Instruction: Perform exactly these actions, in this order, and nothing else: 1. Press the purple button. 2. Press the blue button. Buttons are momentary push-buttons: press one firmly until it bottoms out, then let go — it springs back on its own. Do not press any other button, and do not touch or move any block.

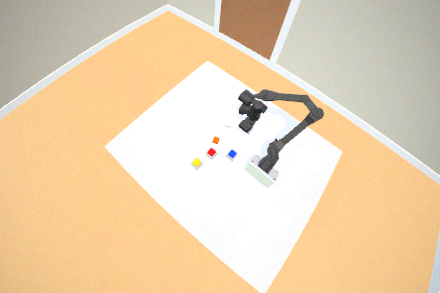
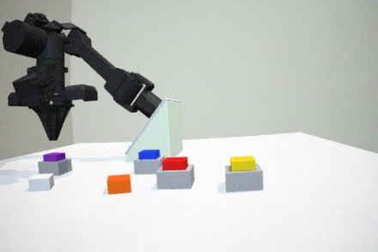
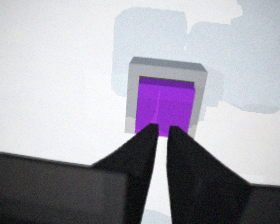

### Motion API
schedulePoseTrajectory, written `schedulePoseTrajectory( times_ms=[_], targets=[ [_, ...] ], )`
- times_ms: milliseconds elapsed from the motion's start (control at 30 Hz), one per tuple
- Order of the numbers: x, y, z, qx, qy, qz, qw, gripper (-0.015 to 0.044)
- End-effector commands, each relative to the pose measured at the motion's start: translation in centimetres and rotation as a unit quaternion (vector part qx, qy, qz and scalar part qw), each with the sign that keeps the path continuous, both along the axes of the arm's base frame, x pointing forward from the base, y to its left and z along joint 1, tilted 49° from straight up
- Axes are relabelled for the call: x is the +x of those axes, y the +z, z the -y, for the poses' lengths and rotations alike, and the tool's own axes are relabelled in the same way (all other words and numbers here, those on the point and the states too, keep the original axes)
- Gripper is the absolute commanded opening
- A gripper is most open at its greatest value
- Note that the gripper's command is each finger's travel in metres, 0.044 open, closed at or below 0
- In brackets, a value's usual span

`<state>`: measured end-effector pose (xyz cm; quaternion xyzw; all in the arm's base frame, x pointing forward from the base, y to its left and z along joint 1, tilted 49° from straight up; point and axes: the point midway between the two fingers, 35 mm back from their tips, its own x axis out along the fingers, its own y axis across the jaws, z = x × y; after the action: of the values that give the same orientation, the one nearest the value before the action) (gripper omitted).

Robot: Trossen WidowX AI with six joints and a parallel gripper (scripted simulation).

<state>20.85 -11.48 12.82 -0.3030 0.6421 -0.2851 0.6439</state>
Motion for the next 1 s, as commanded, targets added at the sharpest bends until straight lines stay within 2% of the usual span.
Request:
schedulePoseTrajectory(
  times_ms=[0,967],
  targets=[
    [-0.1,0.0,0.1,-0.003,0.001,-0.002,1.0,0.002],
    [0.0,-2.2,2.7,-0.004,0.002,-0.002,1.0,0.002]
  ],
)
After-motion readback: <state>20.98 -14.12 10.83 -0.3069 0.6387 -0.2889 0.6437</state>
